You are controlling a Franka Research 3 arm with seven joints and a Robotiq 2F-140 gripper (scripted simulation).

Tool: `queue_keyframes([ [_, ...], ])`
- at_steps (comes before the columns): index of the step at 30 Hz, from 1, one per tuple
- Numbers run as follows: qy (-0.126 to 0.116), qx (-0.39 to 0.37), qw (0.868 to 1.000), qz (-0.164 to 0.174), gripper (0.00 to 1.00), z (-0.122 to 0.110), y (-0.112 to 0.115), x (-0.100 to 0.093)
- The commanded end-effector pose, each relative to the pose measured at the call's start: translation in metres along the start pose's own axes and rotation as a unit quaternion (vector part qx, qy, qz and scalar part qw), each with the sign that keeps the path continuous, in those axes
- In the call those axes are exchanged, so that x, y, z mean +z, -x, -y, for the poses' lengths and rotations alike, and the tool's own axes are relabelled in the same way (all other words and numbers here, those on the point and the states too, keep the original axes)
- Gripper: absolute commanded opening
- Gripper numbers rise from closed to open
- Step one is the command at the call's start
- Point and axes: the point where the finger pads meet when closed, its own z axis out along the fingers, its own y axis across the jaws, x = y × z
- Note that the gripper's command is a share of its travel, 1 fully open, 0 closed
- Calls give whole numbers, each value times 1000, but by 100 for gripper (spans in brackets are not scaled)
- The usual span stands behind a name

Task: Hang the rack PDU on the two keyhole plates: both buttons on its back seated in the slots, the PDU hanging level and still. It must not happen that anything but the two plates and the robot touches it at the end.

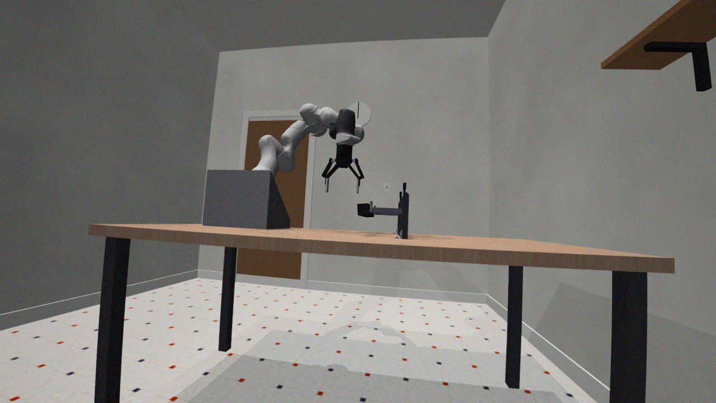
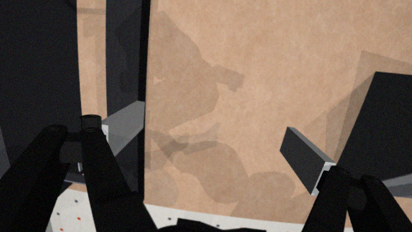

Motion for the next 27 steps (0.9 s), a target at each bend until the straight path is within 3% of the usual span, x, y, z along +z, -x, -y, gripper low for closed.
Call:
queue_keyframes([
  [1, -5, -17, 1000, -3, 100, -1, -2, -2],
  [27, -5, -17, 1000, -3, 100, -4, -2, -2],
])
